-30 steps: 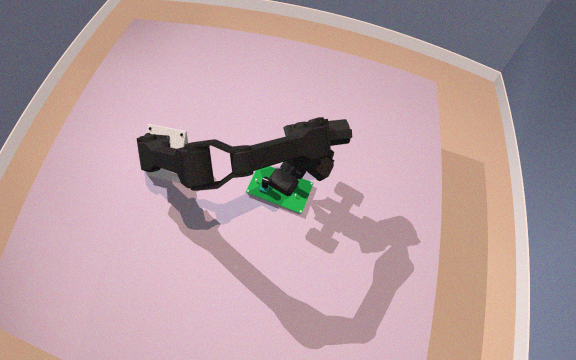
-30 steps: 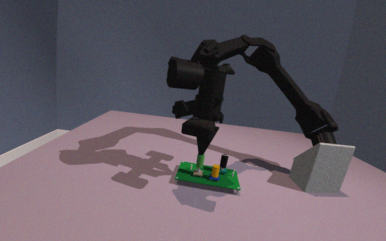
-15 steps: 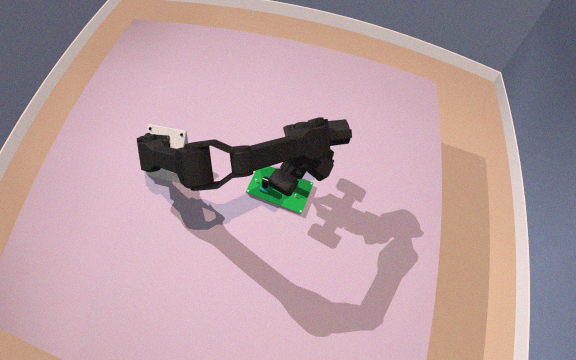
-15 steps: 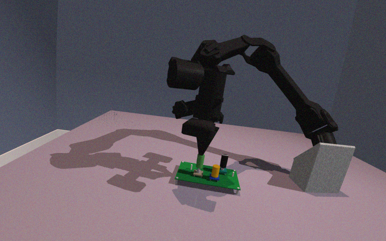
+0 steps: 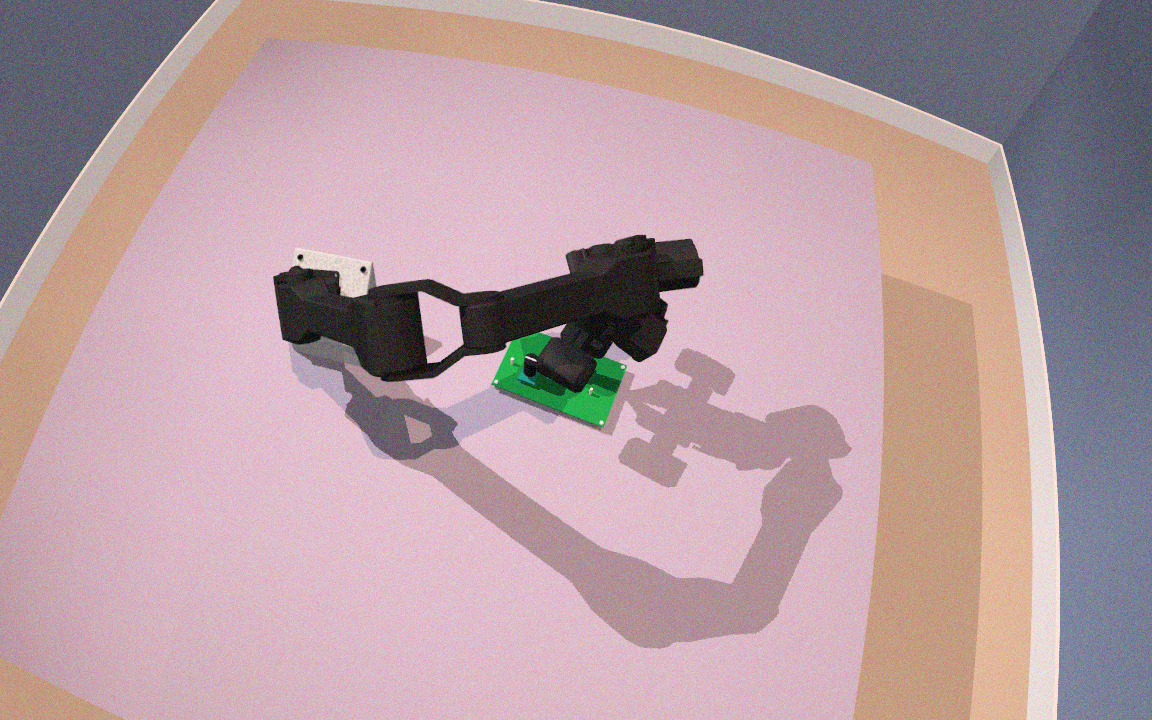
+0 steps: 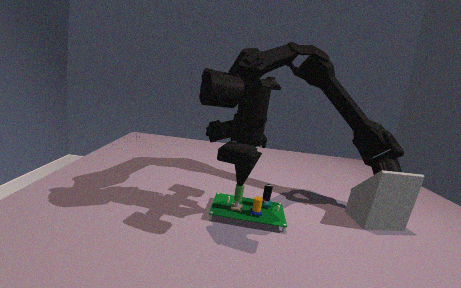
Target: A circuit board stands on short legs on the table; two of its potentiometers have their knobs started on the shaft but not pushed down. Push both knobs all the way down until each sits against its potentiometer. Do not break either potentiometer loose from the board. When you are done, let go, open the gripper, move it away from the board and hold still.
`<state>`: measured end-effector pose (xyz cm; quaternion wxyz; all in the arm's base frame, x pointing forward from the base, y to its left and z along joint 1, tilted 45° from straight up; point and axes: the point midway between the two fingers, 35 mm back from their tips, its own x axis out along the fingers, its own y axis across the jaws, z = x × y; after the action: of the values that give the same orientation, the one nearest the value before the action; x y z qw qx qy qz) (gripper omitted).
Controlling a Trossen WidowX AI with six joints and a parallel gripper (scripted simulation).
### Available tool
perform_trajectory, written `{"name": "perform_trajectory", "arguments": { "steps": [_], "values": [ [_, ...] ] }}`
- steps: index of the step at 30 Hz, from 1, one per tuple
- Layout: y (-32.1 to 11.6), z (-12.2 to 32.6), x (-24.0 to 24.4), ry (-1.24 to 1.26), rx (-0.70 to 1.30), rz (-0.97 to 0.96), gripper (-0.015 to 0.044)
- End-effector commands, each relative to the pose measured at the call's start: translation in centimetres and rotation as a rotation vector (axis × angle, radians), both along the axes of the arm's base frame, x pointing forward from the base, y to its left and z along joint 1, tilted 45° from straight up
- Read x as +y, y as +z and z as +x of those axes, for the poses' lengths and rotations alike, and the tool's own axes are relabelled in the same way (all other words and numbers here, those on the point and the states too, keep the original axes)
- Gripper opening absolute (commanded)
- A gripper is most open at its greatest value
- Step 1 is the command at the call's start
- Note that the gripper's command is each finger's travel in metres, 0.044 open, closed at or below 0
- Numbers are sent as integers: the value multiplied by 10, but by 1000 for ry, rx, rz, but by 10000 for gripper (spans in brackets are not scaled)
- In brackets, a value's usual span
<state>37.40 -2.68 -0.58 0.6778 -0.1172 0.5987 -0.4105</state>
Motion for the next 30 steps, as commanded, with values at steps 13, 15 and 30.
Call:
{"name": "perform_trajectory", "arguments": {
  "steps": [13, 15, 30],
  "values": [
    [-5, -1, -7, -5, 3, -1, 0],
    [-5, -1, -7, -5, 3, -1, 0],
    [-8, -1, -9, -5, 3, -1, 0]
  ]
}}
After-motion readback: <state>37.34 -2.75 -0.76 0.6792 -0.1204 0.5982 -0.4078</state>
